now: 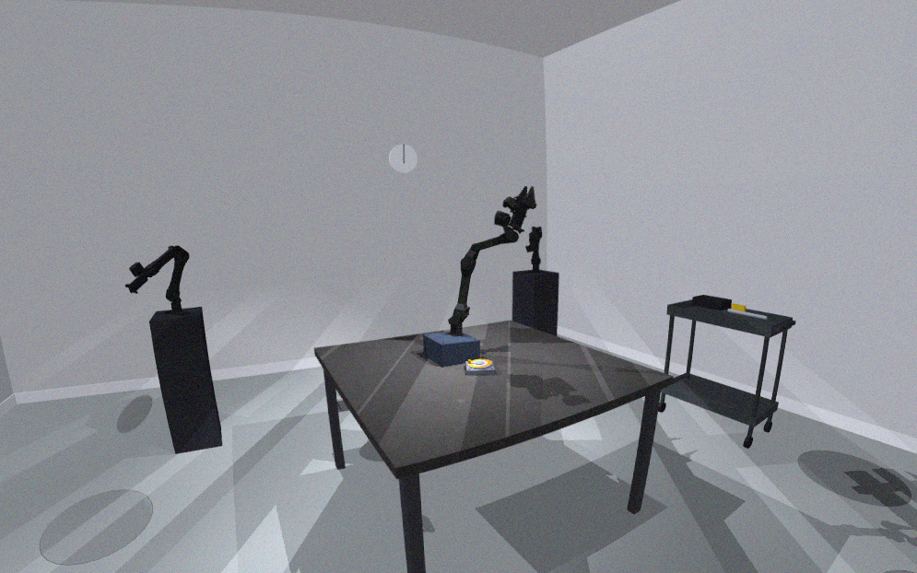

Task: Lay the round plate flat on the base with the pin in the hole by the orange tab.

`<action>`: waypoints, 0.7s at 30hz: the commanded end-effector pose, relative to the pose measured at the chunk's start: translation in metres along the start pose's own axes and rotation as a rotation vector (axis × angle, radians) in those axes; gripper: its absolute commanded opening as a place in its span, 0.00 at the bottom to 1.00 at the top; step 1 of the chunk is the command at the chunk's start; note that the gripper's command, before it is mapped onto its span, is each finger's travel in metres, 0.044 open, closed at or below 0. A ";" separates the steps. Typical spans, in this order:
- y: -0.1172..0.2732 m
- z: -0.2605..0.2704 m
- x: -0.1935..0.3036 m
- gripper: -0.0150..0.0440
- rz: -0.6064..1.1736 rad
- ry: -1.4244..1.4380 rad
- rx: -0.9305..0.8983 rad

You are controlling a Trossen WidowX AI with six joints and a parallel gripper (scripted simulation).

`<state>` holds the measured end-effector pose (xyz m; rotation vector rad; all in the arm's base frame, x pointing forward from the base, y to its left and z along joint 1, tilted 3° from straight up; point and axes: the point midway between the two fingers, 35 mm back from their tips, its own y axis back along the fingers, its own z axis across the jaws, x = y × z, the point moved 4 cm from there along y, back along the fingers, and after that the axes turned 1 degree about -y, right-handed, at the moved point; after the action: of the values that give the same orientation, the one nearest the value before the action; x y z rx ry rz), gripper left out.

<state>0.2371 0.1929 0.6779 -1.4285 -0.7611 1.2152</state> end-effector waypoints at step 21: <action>0.187 -0.230 0.066 0.25 0.826 0.491 0.706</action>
<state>0.4221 0.1598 0.5073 -1.4004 0.4105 1.3965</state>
